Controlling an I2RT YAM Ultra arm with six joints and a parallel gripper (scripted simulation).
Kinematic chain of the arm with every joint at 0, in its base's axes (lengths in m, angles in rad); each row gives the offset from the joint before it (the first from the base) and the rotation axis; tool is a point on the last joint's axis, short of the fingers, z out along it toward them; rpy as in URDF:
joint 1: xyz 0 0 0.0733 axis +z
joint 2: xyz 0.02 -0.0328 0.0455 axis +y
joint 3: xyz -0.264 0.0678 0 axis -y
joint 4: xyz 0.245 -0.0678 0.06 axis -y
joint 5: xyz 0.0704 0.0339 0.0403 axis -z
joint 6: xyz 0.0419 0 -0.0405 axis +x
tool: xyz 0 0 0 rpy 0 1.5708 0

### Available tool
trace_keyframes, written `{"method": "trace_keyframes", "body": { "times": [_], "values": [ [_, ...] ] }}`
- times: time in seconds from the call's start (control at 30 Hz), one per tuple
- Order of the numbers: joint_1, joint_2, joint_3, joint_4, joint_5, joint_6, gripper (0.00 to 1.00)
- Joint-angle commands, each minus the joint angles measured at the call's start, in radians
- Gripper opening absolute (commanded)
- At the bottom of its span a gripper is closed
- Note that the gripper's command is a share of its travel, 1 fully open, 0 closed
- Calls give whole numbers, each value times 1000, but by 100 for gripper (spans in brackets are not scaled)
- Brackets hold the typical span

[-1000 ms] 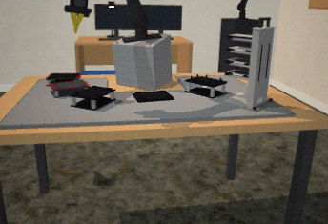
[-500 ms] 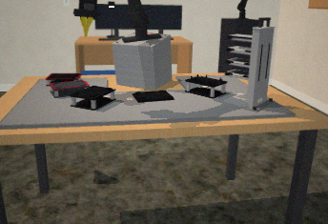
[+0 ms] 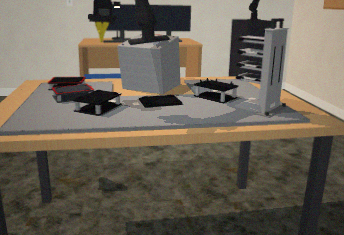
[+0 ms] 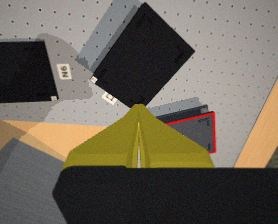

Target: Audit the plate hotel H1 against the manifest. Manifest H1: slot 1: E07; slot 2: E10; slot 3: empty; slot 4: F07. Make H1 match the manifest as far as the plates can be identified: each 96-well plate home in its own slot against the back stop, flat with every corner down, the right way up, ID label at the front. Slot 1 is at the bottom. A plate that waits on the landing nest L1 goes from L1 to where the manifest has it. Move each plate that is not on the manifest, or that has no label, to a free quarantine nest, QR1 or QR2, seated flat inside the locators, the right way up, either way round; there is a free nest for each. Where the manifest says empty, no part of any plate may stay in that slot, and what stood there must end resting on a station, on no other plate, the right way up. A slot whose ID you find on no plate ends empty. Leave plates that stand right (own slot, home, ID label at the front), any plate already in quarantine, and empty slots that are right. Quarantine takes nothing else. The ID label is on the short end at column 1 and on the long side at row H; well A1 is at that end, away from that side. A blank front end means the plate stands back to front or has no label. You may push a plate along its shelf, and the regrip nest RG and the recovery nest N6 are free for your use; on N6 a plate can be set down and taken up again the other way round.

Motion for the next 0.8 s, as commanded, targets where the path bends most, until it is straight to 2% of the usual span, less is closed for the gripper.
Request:
{"method": "trace_keyframes", "body": {
  "times": [0.0, 0.03, 0.07, 0.23, 0.3, 0.33, 0.37, 0.4, 0.43, 0.63, 0.67, 0.7, 0.77],
  "values": [
    [27, -32, 44, -21, -8, 57, 0],
    [35, -37, 33, -5, 0, 64, 0],
    [43, -42, -20, 17, 8, 71, 0],
    [83, -65, -72, 46, 22, 109, 0],
    [83, -65, -72, 46, 22, 109, 0],
    [88, -50, -11, -8, 10, 128, 0],
    [95, -48, -14, -11, 12, 138, 0],
    [103, -57, -24, 3, 19, 145, 0],
    [111, -62, -78, 27, 24, 153, 0],
    [160, -89, -139, 60, 39, 200, 0],
    [166, -75, -78, 7, 33, 219, 0],
    [173, -76, -83, 6, 36, 229, 0],
    [189, -86, -147, 43, 43, 244, 0]
  ]
}}
